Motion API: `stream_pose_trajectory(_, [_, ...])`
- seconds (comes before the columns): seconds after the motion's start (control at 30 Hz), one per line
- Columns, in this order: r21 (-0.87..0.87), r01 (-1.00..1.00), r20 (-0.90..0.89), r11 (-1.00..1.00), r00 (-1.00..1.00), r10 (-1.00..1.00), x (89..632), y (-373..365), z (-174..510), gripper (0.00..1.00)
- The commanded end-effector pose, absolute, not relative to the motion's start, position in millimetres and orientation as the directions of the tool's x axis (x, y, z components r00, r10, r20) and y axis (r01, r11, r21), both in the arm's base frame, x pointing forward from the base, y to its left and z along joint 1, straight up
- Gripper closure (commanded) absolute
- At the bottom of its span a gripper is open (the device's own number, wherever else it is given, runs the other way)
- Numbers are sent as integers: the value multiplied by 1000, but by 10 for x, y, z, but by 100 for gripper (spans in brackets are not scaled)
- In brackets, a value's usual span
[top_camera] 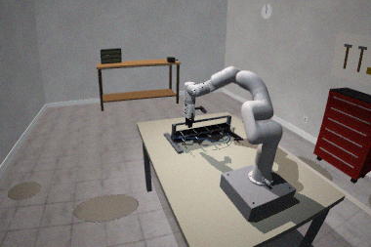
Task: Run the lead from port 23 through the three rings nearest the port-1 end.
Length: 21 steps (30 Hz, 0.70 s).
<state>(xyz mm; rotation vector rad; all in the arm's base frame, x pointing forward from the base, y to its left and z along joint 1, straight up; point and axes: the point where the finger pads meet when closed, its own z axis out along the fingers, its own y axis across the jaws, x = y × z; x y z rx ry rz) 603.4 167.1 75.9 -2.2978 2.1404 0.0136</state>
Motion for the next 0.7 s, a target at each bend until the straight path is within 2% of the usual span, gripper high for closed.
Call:
stream_pose_trajectory(0.0, [0, -997, -8, -71, 71, -997, 6049, 1676, 793, 67])
stream_pose_trajectory(0.03, [0, -997, -8, -71, 71, -997, 6049, 1676, 793, 67])
stream_pose_trajectory(0.07, [0, -997, -8, -71, 71, -997, 6049, 1676, 793, 100])
stream_pose_trajectory(0.67, [0, -997, -8, -71, 71, -997, 6049, 1676, 793, 100])
